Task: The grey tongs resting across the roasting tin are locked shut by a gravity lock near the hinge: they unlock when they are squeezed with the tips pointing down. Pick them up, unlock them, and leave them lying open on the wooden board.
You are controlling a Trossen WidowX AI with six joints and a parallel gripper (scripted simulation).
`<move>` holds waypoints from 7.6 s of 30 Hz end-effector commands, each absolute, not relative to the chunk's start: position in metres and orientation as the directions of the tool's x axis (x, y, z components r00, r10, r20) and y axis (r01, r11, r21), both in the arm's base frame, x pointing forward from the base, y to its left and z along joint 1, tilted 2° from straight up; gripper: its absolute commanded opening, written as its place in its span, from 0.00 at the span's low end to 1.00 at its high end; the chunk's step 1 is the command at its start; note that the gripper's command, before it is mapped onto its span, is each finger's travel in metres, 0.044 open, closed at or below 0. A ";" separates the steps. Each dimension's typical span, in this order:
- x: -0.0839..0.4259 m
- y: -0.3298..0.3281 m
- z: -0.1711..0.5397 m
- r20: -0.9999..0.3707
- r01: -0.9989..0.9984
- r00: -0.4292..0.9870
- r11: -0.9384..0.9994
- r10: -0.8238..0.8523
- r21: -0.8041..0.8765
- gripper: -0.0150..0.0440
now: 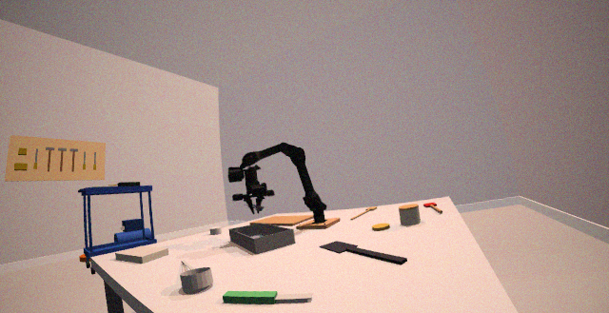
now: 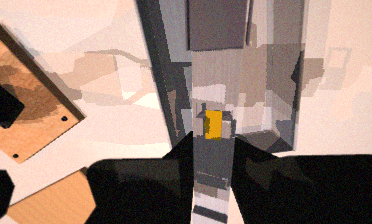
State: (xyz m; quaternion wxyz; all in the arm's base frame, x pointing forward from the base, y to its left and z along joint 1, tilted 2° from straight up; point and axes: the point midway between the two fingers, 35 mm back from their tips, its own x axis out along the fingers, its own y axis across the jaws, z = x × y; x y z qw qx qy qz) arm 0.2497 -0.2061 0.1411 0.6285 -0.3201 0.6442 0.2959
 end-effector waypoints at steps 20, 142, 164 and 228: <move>0.223 -0.242 0.155 -0.999 0.014 0.001 0.999 -0.045 -0.045 0.00; -0.123 -0.335 0.197 -0.998 0.944 -0.035 -0.329 -0.056 -0.014 0.00; -0.162 -0.325 0.198 -0.993 0.979 -0.044 -0.203 -0.113 -0.021 0.00; -0.158 -0.296 0.230 -0.350 0.980 -0.189 -0.197 -0.917 -0.013 0.00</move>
